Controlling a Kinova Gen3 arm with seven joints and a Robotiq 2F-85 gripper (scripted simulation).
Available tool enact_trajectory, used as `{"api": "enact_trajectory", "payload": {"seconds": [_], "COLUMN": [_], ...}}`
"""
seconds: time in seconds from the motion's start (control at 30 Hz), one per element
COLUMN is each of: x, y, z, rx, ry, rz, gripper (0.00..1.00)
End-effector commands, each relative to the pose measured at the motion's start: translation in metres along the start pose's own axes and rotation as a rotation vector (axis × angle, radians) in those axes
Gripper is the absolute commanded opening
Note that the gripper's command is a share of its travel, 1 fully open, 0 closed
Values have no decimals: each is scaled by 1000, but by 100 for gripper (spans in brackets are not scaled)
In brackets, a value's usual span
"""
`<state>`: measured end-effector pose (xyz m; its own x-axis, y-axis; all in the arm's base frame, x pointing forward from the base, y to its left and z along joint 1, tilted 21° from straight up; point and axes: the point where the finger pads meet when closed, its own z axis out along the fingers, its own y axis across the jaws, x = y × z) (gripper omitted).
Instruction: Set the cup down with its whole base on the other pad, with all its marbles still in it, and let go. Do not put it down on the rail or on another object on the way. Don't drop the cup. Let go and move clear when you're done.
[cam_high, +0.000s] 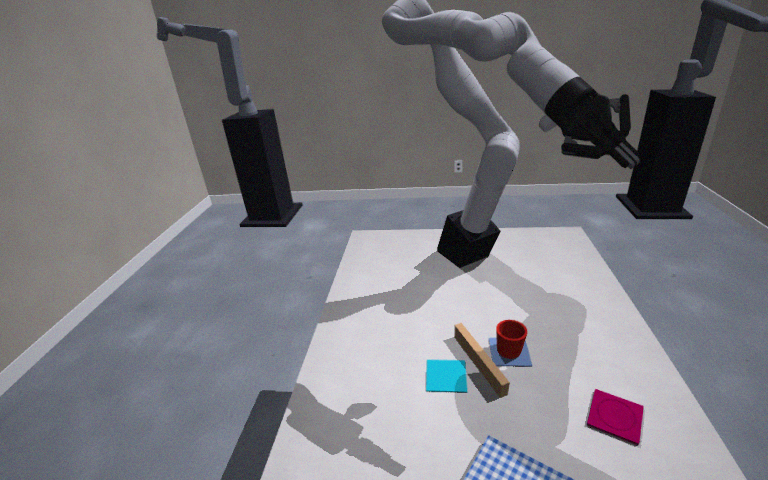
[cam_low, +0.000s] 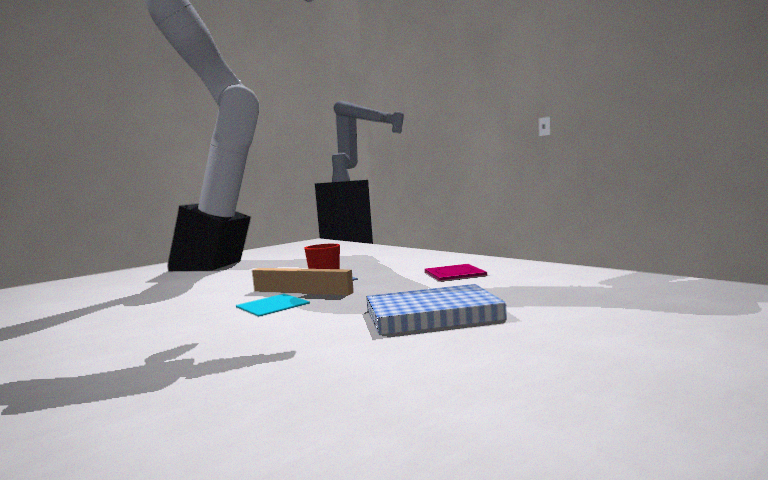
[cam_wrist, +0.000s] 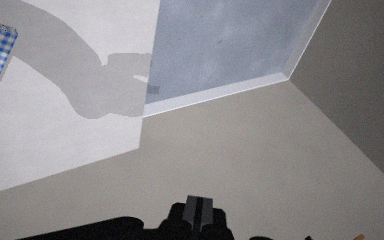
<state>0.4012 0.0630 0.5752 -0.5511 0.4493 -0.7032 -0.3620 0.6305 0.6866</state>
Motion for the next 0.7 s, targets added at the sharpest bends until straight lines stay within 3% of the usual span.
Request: {"api": "enact_trajectory", "payload": {"seconds": [0.0, 0.23, 0.27, 0.67], "x": [7, 7, 14, 20], "y": [-7, -7, -21, -35], "z": [7, 7, 13, 20], "rx": [15, 15, 40, 66], "ry": [20, 20, 37, 53], "rz": [30, 30, 72, 114], "gripper": [0, 0, 0, 0]}}
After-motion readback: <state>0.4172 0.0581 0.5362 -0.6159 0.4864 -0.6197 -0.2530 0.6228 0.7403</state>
